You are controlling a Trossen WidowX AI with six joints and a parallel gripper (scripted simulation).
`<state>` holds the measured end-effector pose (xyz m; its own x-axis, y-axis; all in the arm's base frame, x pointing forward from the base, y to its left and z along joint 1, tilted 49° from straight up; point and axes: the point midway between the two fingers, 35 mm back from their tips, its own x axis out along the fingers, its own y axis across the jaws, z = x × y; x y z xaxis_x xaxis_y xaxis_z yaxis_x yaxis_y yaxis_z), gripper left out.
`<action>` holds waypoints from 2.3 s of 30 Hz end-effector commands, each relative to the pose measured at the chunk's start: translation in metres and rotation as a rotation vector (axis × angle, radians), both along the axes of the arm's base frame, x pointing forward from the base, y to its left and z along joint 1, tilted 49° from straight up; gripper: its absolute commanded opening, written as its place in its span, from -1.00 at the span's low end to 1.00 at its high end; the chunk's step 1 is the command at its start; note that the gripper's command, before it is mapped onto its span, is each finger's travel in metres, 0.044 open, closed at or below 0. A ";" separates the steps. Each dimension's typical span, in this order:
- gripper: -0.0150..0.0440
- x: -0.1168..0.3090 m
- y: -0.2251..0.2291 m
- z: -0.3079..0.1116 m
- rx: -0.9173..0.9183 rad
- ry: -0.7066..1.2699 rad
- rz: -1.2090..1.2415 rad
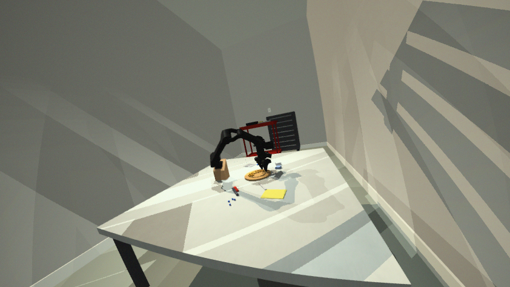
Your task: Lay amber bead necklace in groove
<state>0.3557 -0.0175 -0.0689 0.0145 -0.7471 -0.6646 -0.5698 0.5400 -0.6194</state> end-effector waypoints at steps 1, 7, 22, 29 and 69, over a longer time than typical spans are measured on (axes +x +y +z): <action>1.00 0.000 0.000 0.000 0.000 0.000 0.000; 1.00 0.000 0.003 0.003 -0.002 -0.002 0.004; 1.00 0.000 0.003 0.003 -0.002 -0.002 0.004; 0.47 -0.010 0.022 0.024 -0.005 0.212 0.193; -0.17 -0.010 -0.004 0.002 -0.002 0.241 0.216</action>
